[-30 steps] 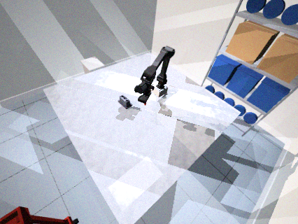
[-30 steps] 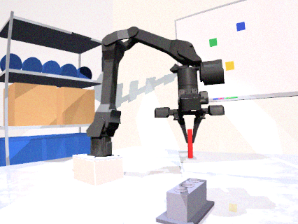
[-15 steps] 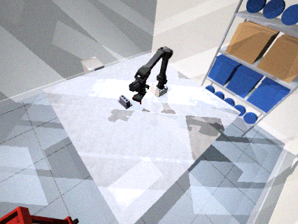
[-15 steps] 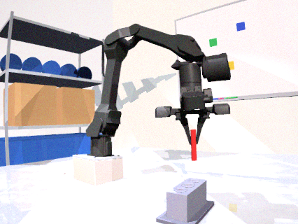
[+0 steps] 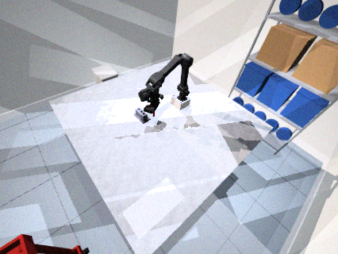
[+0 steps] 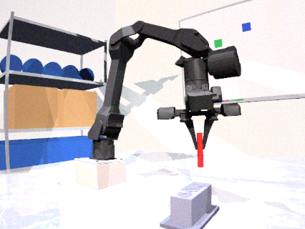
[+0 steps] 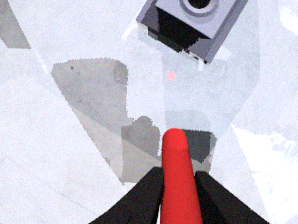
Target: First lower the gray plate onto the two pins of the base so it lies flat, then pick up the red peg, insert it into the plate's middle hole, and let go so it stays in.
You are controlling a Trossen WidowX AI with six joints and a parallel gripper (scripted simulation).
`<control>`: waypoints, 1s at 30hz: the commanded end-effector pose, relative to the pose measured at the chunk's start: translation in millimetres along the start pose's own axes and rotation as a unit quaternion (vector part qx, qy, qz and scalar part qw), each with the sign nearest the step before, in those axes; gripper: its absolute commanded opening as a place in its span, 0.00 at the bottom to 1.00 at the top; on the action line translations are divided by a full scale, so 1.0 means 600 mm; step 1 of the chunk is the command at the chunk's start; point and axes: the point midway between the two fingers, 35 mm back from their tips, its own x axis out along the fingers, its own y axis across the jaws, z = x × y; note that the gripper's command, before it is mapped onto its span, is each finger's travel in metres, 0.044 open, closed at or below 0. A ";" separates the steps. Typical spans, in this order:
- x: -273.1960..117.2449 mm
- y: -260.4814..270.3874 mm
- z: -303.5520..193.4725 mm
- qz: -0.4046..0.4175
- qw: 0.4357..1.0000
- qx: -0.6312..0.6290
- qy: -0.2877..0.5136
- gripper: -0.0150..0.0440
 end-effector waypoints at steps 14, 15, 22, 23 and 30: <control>0.004 -0.009 0.092 -0.005 1.000 -0.006 -0.002 0.25; 0.004 -0.010 0.098 -0.005 1.000 -0.006 -0.002 0.25; 0.004 -0.017 0.134 -0.006 1.000 -0.008 -0.003 0.25; 0.004 -0.019 0.138 -0.007 1.000 -0.008 -0.003 0.25; 0.004 -0.027 0.172 -0.008 1.000 -0.010 -0.003 0.25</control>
